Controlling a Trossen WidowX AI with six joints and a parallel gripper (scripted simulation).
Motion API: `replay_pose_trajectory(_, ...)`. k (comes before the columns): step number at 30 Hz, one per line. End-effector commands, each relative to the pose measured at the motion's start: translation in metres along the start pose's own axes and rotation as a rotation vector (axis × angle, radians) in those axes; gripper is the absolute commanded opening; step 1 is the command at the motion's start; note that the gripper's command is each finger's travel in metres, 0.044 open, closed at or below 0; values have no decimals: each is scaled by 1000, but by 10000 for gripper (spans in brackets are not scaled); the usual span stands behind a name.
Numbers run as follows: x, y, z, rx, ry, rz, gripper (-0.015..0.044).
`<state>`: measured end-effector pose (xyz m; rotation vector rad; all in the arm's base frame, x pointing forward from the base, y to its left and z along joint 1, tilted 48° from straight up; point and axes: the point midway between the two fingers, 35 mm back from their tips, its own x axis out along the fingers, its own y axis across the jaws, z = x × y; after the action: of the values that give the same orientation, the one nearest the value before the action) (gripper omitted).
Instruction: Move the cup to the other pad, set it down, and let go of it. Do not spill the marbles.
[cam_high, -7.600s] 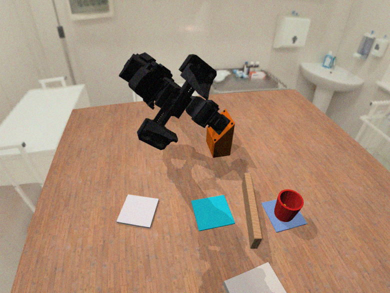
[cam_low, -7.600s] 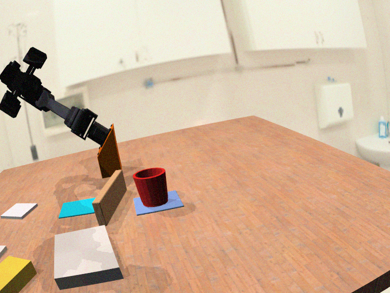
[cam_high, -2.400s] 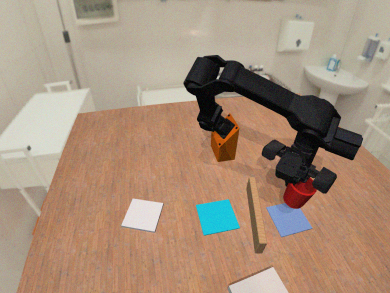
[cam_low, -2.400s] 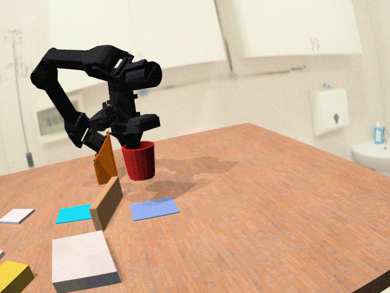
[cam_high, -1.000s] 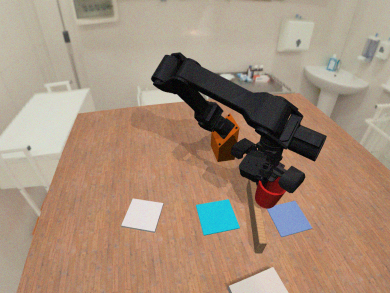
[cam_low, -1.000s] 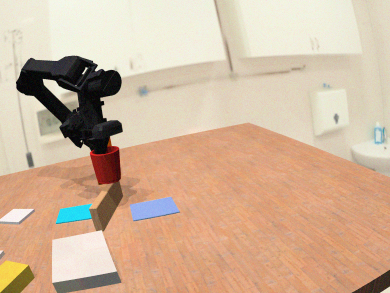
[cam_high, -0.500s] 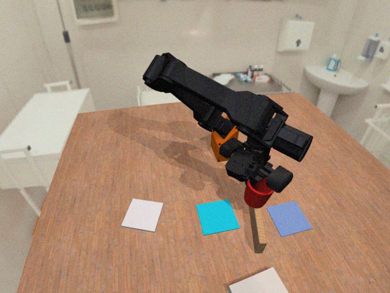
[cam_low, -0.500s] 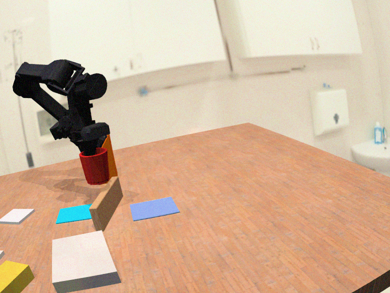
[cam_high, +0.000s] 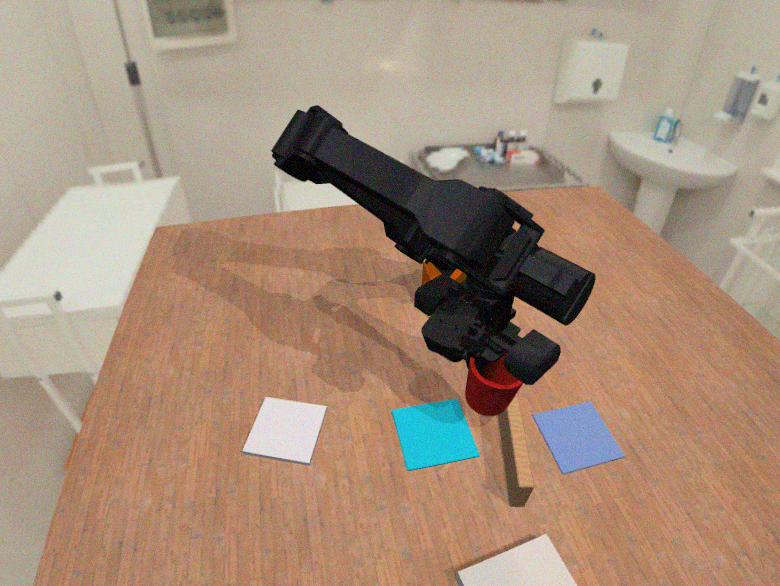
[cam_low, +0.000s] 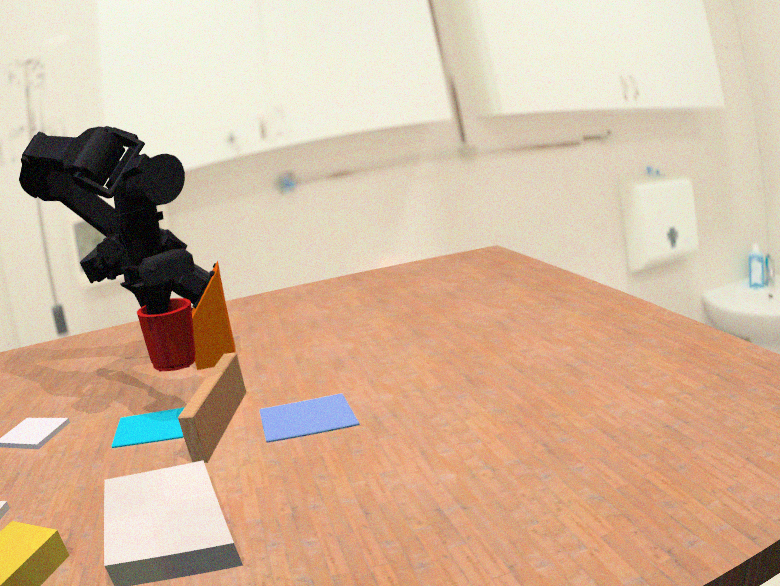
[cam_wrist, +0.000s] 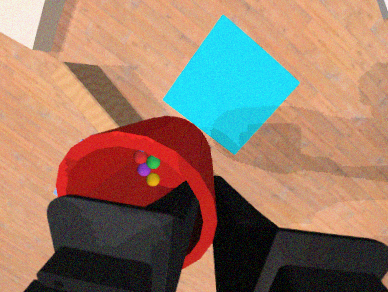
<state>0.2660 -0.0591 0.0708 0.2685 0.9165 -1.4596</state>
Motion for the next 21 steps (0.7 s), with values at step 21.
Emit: replay_pose_trajectory(21,-4,-38,38,-2,-5,2,0)
